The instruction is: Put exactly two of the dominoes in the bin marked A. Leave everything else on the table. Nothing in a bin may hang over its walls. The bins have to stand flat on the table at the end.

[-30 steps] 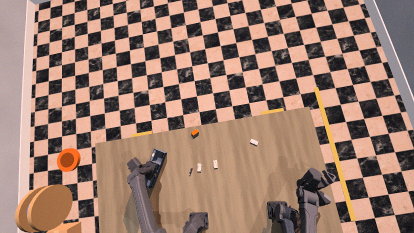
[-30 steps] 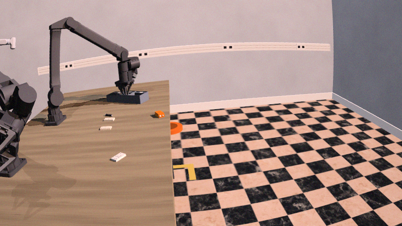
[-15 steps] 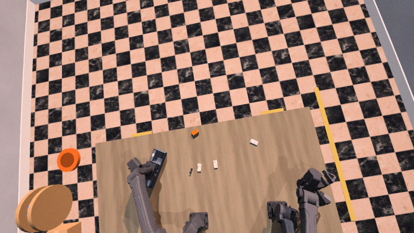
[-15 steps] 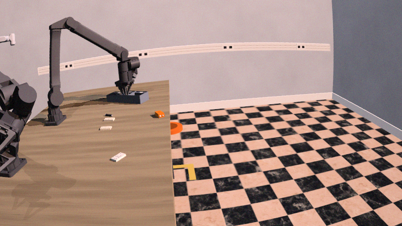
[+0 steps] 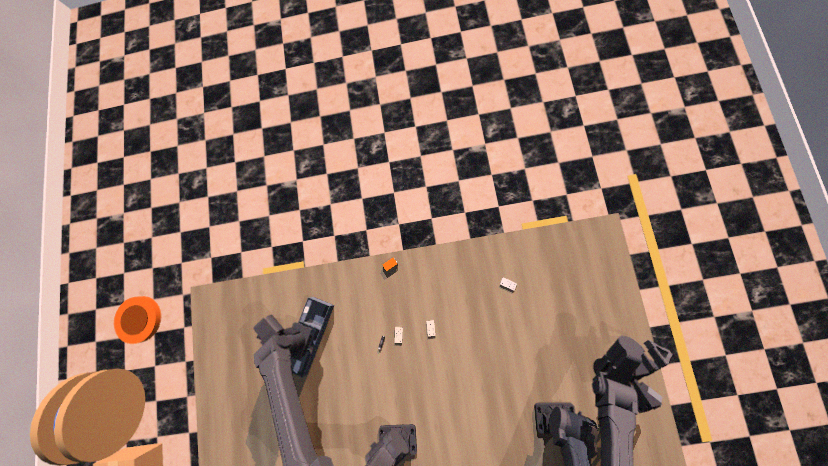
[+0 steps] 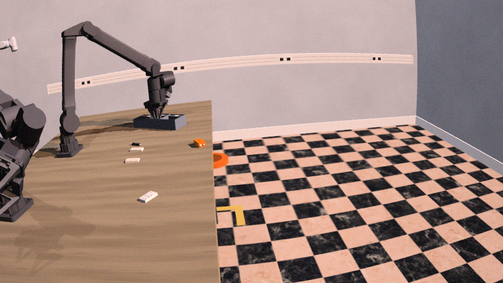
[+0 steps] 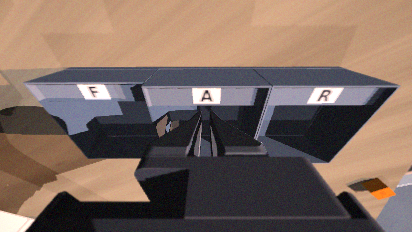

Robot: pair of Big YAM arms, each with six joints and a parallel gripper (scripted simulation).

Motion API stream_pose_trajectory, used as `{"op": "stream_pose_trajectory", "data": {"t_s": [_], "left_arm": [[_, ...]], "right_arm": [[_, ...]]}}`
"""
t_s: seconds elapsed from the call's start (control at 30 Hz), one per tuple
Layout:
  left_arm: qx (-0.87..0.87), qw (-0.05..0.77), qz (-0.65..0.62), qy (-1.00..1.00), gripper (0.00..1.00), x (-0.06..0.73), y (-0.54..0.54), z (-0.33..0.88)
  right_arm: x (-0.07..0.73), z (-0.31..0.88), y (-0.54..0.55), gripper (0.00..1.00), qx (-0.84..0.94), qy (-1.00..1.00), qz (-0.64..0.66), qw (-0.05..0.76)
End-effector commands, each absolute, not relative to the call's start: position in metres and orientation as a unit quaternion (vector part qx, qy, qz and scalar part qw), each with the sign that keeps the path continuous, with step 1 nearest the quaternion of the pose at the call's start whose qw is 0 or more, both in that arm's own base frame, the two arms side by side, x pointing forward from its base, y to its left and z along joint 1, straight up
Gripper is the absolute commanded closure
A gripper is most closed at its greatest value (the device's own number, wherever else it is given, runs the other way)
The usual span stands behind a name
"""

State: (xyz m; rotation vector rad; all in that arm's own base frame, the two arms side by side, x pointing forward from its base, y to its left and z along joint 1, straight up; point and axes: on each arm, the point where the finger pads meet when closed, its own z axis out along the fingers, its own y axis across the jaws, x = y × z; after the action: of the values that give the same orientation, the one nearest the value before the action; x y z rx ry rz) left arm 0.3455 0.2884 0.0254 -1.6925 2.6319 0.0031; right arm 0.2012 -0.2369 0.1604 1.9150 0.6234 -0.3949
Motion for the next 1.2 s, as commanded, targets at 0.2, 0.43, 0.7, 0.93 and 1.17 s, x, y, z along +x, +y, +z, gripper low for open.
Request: {"op": "stream_pose_trajectory", "data": {"t_s": [0.2,0.43,0.7,0.93,1.17], "left_arm": [[-0.542,0.033,0.004,0.84,0.91,0.363,0.298,0.059],[-0.542,0.03,0.003,0.84,0.91,0.362,0.298,0.066],[-0.542,0.016,0.002,0.84,0.91,0.361,0.297,0.062],[-0.542,0.016,0.002,0.84,0.91,0.362,0.297,0.064],[-0.542,0.017,0.002,0.84,0.91,0.363,0.298,0.066]], "right_arm": [[0.201,0.163,-0.239,0.0,0.799,0.255,-0.164,0.52],[0.201,0.163,-0.239,0.0,0.799,0.255,-0.164,0.52],[0.201,0.163,-0.239,0.0,0.799,0.255,-0.164,0.52],[0.201,0.163,-0.239,0.0,0.799,0.255,-0.164,0.52],[0.201,0.163,-0.239,0.0,0.799,0.255,-0.164,0.52]]}}
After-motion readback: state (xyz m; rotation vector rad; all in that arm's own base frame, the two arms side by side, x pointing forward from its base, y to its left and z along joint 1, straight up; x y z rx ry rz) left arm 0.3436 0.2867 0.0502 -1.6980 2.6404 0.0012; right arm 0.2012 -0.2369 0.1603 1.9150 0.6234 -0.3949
